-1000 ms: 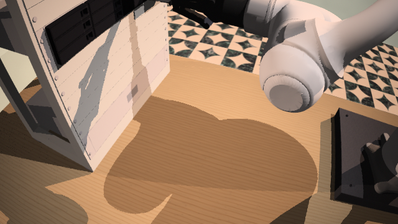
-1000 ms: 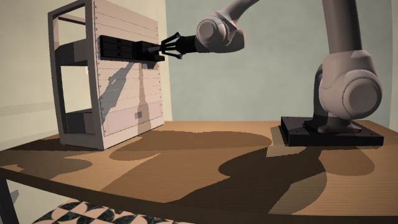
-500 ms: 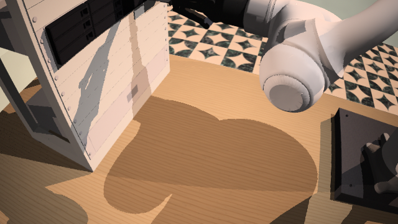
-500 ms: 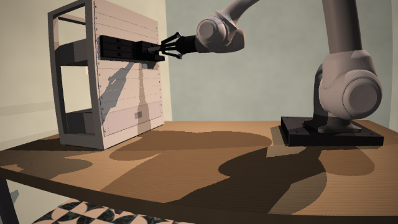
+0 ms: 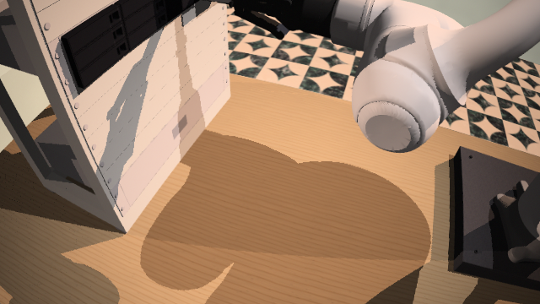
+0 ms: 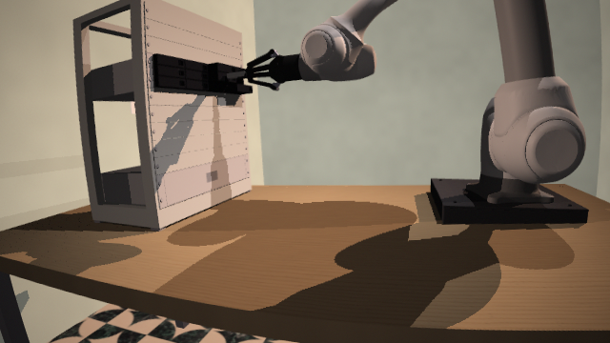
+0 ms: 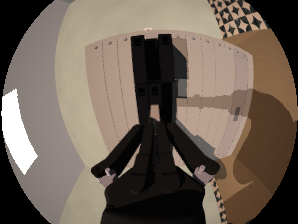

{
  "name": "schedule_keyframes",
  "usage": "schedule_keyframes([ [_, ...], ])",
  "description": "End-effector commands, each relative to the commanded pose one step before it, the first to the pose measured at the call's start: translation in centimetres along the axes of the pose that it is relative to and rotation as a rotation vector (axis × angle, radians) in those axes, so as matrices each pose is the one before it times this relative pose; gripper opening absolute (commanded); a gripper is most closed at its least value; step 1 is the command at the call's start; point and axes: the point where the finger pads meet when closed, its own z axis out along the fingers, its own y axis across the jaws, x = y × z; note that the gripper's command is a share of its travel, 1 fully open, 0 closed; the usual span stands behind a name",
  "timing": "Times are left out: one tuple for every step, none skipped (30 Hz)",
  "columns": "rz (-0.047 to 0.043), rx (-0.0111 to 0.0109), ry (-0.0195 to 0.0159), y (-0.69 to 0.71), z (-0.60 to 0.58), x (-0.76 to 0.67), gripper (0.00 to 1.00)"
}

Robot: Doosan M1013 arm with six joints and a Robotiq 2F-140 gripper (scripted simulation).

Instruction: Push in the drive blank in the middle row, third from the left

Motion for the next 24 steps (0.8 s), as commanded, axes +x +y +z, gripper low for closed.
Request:
schedule_keyframes([
  [0.00492,-0.00068,0.00052,-0.069,0.323,0.140,0.00],
  [0.00000,0.00000,0.00000,0.000,0.000,0.000,0.00],
  [0.00000,0.00000,0.00000,0.003,0.000,0.003,0.00],
  [0.00000,0.00000,0.00000,0.015,0.002,0.019,0.00],
  [0.00000,0.00000,0.00000,0.031,0.003,0.039,0.00],
  [0.00000,0.00000,0.00000,0.043,0.005,0.054,0.00],
  [0.00000,0.00000,0.00000,0.047,0.005,0.060,0.00],
  [0.00000,0.00000,0.00000,0.043,0.004,0.054,0.00],
  [0.00000,0.00000,0.00000,0.031,0.003,0.039,0.00],
  [0.00000,0.00000,0.00000,0.015,0.001,0.019,0.00],
  [0.00000,0.00000,0.00000,0.003,0.000,0.003,0.00],
  [0.00000,0.00000,0.00000,0.000,0.000,0.000,0.00],
  [0.00000,0.00000,0.00000,0.000,0.000,0.000,0.00],
  [0.00000,0.00000,0.00000,0.000,0.000,0.000,0.00],
  [0.00000,0.00000,0.00000,0.000,0.000,0.000,0.00],
  [0.00000,0.00000,0.00000,0.000,0.000,0.000,0.00],
  [0.00000,0.00000,0.00000,0.000,0.000,0.000,0.00],
  [0.00000,0.00000,0.00000,0.000,0.000,0.000,0.00],
  [0.00000,0.00000,0.00000,0.000,0.000,0.000,0.00],
  [0.00000,0.00000,0.00000,0.000,0.000,0.000,0.00],
  [0.00000,0.00000,0.00000,0.000,0.000,0.000,0.00],
  [0.00000,0.00000,0.00000,0.000,0.000,0.000,0.00],
  [0.00000,0.00000,0.00000,0.000,0.000,0.000,0.00],
  [0.00000,0.00000,0.00000,0.000,0.000,0.000,0.00],
])
